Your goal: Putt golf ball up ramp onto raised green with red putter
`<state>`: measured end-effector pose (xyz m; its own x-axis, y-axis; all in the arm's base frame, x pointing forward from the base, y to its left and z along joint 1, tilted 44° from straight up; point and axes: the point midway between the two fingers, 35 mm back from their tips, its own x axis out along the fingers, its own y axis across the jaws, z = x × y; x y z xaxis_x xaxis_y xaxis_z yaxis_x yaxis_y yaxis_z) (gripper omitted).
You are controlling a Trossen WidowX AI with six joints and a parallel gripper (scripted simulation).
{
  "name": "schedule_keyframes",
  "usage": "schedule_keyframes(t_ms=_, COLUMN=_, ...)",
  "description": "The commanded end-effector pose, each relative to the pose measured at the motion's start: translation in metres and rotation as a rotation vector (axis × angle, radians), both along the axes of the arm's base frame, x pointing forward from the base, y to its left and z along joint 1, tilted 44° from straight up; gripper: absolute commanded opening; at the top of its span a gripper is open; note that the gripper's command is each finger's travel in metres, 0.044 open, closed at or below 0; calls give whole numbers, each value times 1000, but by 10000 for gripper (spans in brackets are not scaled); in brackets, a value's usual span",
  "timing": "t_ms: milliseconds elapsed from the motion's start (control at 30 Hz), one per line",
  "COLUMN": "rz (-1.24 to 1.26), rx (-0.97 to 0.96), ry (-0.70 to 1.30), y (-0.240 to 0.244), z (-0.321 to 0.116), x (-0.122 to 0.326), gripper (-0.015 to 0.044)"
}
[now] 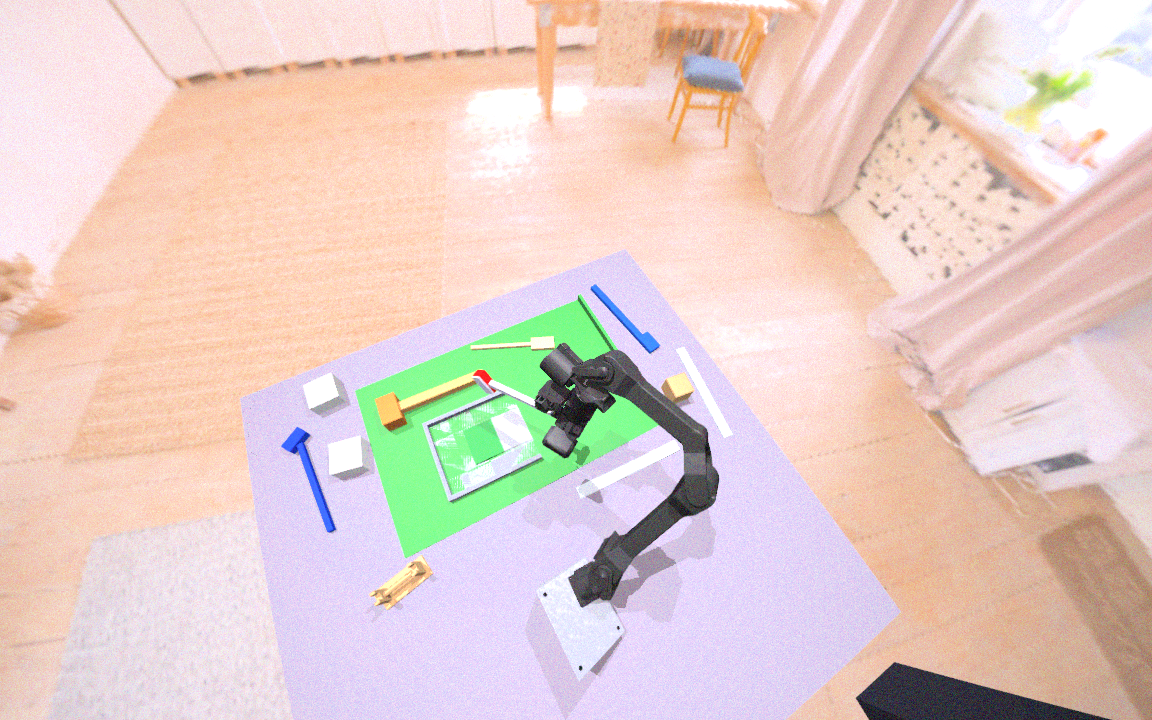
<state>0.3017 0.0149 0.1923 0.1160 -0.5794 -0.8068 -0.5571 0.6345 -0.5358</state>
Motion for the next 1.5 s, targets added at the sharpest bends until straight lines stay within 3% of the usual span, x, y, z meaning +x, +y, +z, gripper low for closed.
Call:
schedule_keyframes(t_ms=0, rz=-60, rx=-8, ry=-49, y=-19, z=13, x=-10, gripper=0)
schedule_keyframes(t_ms=833, rz=-473, rx=-91, ry=-365, y=-122, z=78, x=-112, gripper=0)
schedule_keyframes(t_ms=1467, rz=-496, rx=-95, ry=-348, y=-151, z=50, x=-110, gripper=0)
